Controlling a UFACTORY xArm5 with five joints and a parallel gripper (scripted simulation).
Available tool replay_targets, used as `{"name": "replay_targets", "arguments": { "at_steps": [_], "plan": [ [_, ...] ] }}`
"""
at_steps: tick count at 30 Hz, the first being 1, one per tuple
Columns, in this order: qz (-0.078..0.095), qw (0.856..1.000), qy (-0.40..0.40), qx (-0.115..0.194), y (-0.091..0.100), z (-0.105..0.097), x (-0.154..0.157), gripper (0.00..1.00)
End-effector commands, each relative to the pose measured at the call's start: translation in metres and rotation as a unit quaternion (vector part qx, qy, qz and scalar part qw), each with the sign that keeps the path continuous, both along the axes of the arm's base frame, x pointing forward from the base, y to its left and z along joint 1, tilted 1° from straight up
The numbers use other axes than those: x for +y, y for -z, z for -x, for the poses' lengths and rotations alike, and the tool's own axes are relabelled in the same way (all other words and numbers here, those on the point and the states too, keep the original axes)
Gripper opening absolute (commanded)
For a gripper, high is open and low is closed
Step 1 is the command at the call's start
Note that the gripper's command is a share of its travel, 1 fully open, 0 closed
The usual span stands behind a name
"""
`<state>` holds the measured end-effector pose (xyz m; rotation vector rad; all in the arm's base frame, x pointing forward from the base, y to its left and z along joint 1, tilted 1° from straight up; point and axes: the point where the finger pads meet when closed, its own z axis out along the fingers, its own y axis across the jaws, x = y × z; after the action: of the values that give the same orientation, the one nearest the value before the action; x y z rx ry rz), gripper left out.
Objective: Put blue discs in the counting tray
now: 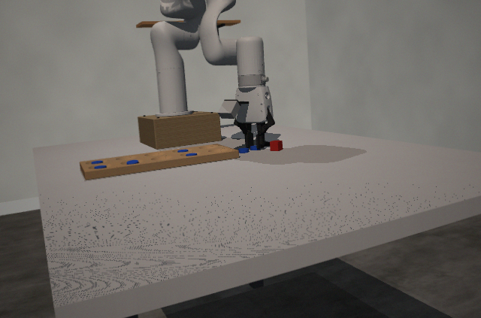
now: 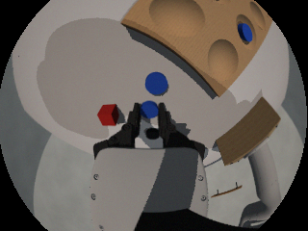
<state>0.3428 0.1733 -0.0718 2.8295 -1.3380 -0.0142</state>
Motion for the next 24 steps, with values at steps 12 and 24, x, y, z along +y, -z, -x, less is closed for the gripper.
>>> {"name": "replay_targets", "arguments": {
  "at_steps": [12,24],
  "plan": [
    [-0.001,1.000,0.000,-0.001,-0.021,-0.002,0.001,0.00],
    [-0.001,1.000,0.000,-0.001,-0.100,-0.003,0.000,0.00]
  ]
}}
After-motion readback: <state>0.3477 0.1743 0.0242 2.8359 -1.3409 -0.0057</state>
